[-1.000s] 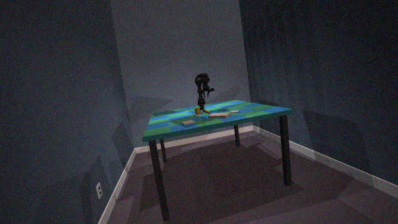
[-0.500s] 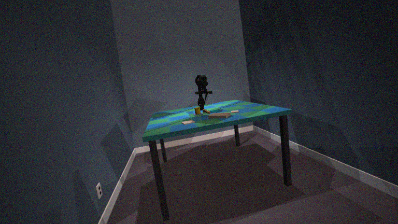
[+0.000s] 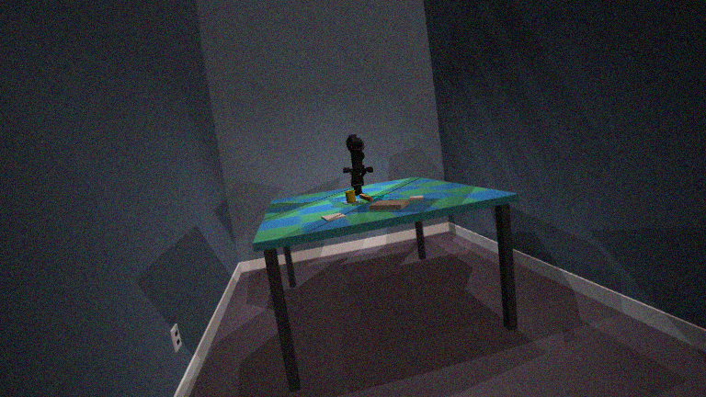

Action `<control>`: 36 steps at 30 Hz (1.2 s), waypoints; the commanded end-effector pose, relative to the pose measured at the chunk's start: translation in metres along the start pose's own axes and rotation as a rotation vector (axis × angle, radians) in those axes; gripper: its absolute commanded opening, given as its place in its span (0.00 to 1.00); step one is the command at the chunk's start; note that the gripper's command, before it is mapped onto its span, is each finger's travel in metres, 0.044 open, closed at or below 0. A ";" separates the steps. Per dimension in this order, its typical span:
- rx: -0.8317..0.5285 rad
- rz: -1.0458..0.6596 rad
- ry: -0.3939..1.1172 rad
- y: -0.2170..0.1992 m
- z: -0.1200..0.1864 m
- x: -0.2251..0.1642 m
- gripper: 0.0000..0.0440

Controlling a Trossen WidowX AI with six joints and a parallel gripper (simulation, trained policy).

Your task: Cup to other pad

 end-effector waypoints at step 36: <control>0.038 0.313 0.105 -0.029 -0.102 0.006 0.13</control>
Point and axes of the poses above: the point midway between the two fingers, 35 mm back from their tips, its own z axis back along the fingers, its own y axis across the jaws, x = y × z, the point moved 7 cm from there along z, back along the fingers
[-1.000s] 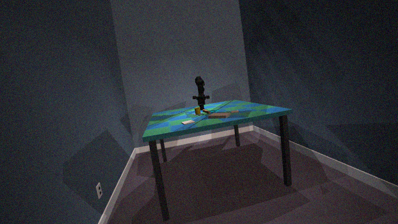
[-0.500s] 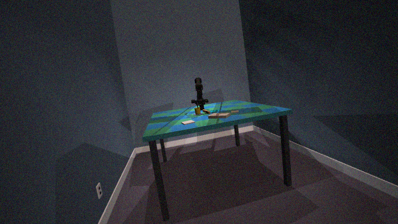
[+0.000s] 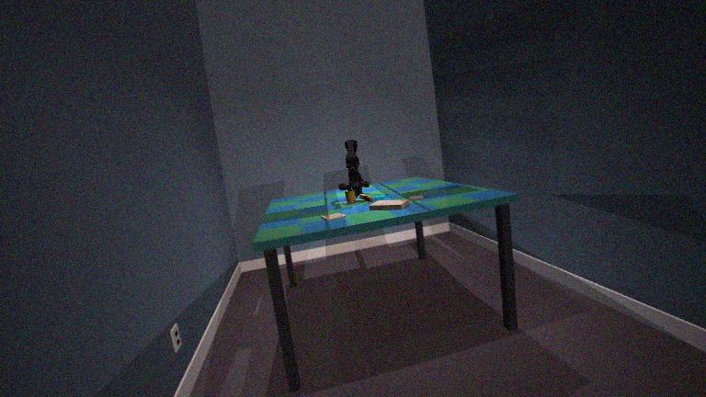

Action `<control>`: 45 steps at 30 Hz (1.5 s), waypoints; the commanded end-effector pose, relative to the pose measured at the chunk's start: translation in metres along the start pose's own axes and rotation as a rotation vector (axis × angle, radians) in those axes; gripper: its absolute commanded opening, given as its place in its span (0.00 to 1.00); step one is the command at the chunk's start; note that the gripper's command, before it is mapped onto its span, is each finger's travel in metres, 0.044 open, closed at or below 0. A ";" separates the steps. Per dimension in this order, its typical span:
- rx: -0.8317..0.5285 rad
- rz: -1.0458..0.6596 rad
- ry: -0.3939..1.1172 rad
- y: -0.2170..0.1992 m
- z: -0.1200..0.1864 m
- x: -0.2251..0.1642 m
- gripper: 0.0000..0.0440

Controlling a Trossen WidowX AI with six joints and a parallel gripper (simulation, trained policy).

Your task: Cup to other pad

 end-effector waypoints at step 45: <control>-0.036 0.410 -0.168 0.065 0.074 -0.008 0.00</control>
Point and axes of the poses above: the point midway between the two fingers, 35 mm back from their tips, its own z axis back along the fingers, its own y axis across the jaws, x = y × z, the point moved 7 cm from there along z, back along the fingers
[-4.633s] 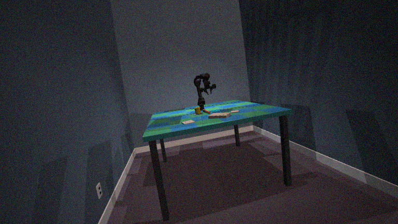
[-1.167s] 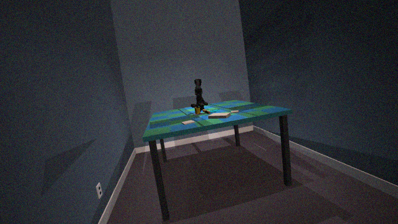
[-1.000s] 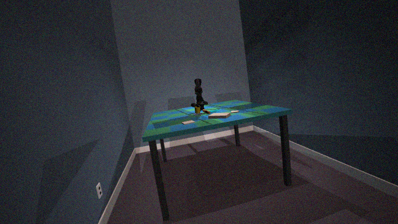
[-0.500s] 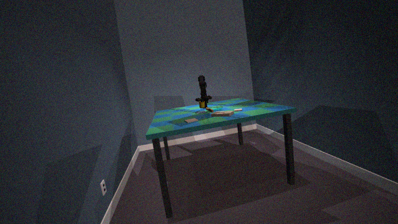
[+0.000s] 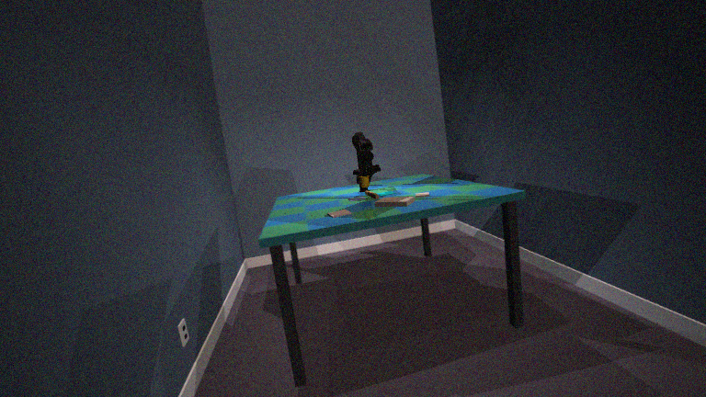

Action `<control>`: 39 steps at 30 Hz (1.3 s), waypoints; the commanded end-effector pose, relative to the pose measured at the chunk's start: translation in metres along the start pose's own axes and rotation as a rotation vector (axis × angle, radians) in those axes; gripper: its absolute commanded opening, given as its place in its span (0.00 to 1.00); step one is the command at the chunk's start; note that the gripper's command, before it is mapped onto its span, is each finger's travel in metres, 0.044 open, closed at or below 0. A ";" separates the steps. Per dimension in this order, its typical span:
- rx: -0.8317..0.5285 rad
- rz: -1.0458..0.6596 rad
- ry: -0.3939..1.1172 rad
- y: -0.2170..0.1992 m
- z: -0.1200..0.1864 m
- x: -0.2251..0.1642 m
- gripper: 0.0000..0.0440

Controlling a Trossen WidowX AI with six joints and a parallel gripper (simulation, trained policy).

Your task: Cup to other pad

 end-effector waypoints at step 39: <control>-0.054 0.138 -0.173 0.125 -0.010 0.044 0.00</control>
Point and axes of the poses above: the point midway between the two fingers, 35 mm back from their tips, its own z axis back along the fingers, its own y axis across the jaws, x = y × z, the point moved 7 cm from there along z, back along the fingers
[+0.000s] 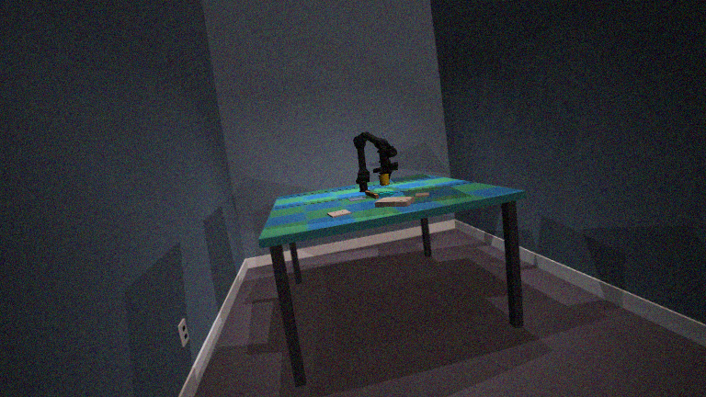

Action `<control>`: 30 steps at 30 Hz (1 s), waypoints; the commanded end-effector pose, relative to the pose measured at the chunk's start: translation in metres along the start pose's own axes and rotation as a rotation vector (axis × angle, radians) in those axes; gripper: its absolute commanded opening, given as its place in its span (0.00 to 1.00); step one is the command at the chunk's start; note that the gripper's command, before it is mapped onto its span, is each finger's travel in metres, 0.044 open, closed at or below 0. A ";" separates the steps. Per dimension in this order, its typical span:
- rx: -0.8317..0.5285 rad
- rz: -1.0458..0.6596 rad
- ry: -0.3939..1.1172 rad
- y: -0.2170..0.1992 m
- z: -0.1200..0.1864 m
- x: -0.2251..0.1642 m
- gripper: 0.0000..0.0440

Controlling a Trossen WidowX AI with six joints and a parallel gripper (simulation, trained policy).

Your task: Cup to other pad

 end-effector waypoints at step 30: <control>-0.020 -0.079 -0.072 0.025 -0.046 -0.018 0.29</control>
Point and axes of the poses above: the point midway between the two fingers, 35 mm back from their tips, its own z axis back along the fingers, its own y axis across the jaws, x = y × z, the point moved 7 cm from there along z, back along the fingers
